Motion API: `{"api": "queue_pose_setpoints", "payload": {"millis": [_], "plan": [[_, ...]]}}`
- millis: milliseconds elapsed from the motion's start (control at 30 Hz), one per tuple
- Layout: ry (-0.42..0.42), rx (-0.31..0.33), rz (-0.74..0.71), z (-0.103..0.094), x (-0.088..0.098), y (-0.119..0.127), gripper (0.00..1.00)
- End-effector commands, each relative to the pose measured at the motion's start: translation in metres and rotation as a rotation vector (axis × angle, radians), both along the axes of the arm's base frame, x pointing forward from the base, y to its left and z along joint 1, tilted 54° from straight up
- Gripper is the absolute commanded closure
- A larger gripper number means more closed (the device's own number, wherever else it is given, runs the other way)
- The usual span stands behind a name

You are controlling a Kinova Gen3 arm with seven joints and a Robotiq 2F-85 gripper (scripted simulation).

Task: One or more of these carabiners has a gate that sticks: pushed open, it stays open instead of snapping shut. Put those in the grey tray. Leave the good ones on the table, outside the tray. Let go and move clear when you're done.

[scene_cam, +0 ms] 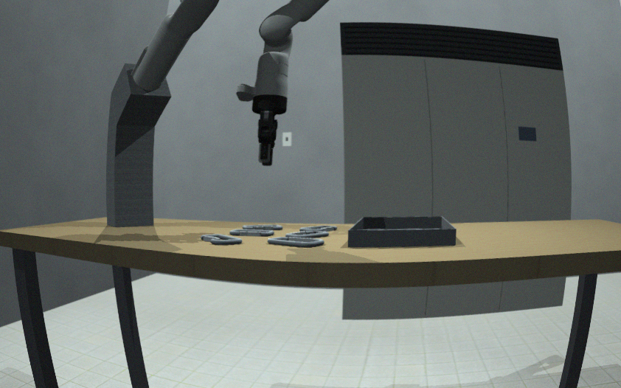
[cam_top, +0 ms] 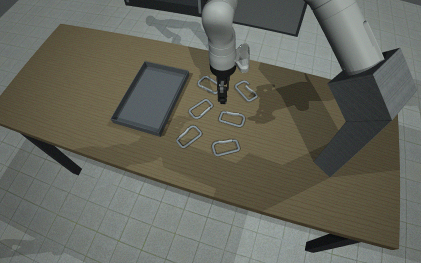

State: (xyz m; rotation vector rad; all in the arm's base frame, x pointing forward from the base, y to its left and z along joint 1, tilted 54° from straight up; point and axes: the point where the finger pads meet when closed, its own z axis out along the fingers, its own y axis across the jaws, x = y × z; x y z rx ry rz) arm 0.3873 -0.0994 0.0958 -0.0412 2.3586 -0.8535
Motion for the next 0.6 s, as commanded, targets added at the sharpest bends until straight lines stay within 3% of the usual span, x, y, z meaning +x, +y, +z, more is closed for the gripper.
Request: {"api": "queue_pose_setpoints", "payload": {"millis": [0,300,333,567], "plan": [[-0.016,0.013,0.017,0.026,-0.005,0.022,0.0],[-0.016,0.013,0.017,0.026,-0.005,0.022,0.0],[-0.007,0.003,-0.005,0.063,-0.018,0.037,0.0],[-0.007,0.003,-0.005,0.063,-0.018,0.037,0.0]]}}
